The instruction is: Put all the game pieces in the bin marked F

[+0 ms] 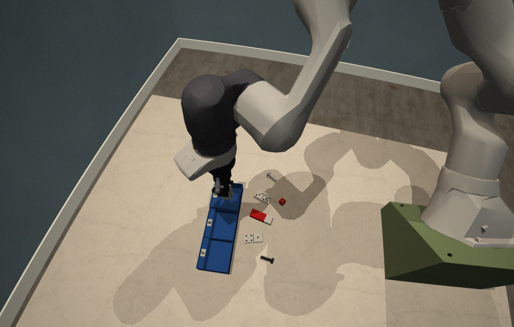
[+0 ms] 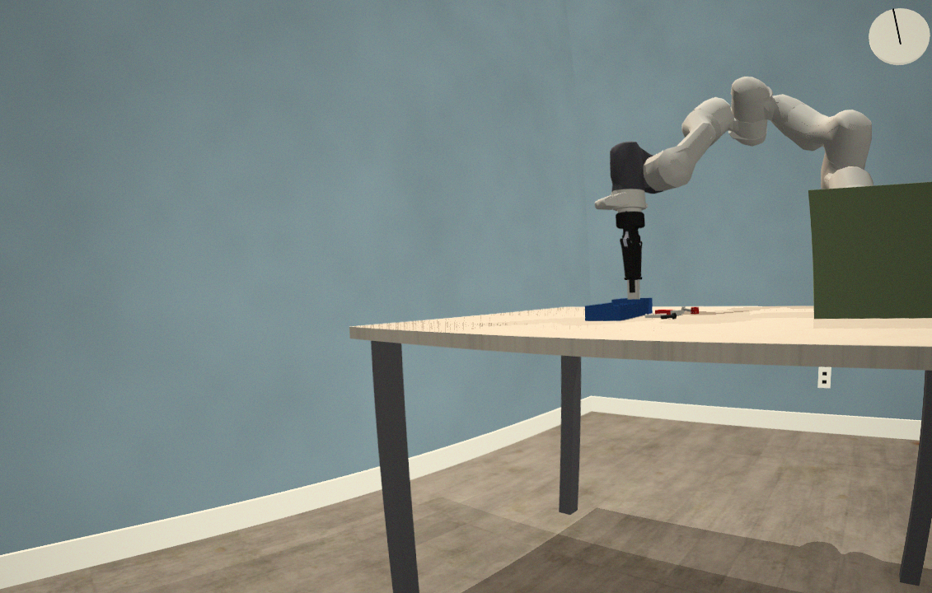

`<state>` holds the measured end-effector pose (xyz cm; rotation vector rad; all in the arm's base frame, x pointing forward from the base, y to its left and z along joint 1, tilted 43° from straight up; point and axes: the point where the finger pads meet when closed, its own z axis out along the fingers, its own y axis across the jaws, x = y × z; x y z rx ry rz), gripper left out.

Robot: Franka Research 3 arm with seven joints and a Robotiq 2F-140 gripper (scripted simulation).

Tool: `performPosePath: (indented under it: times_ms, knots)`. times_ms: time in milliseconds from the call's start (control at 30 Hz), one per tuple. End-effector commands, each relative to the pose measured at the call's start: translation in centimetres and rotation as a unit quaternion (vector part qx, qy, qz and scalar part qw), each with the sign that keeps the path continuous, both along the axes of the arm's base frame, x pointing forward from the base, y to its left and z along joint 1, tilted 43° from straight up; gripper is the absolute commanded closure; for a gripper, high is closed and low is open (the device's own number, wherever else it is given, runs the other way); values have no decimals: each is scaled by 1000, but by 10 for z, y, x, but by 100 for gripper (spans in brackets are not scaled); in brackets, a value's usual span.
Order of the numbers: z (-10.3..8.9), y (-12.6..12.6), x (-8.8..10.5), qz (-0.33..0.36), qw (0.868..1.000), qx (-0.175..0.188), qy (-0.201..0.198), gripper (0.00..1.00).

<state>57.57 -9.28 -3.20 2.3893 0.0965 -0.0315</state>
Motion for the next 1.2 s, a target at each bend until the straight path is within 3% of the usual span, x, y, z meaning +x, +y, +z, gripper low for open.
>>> performPosePath:
  times_ms: [0,533,733,1167]
  knots:
    - [4,5,0,0,1000,0,0,95]
    - [18,18,0,0,1000,0,0,95]
    - [35,34,0,0,1000,0,0,95]
    - [35,34,0,0,1000,0,0,95]
